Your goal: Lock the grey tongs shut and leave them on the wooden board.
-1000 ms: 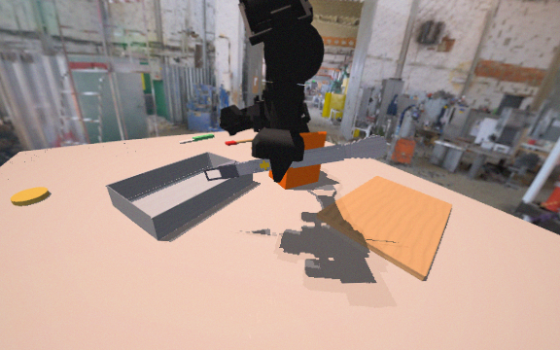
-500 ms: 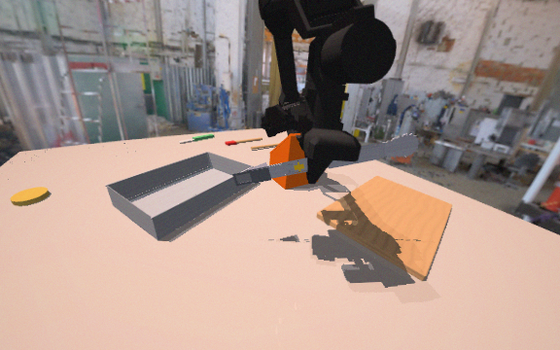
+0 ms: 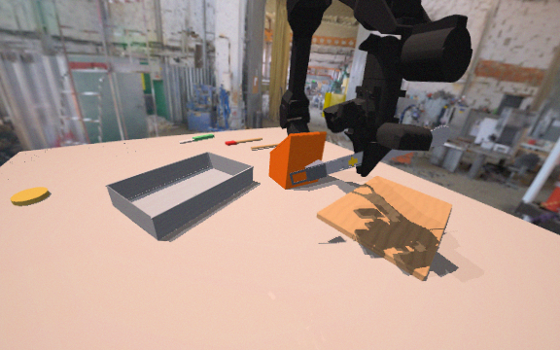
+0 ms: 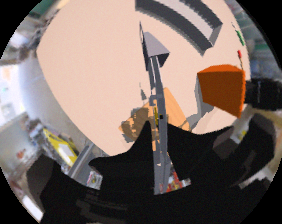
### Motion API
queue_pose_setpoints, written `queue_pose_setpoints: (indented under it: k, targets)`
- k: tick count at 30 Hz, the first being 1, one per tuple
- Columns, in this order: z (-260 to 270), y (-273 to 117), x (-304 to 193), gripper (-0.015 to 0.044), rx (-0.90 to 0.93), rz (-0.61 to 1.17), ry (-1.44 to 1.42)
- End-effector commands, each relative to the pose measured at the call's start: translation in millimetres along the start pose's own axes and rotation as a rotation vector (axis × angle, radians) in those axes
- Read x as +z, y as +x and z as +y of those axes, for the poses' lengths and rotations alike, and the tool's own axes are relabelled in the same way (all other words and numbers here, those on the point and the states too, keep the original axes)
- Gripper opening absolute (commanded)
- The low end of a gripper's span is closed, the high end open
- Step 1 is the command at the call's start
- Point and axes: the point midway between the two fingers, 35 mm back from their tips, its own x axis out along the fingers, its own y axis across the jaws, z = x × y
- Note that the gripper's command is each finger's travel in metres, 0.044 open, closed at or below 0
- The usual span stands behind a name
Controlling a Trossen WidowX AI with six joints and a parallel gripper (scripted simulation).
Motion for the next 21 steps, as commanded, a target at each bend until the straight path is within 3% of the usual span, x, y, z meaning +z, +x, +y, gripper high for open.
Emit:
queue_pose_setpoints:
  k: [1, 21]
  targets:
    - [-2.4, -2.7, -25.1, -0.015, 0.008, 0.009, -0.034]
    - [-46.0, 5.9, -143.8, -0.015, -0.017, 0.017, -0.227]
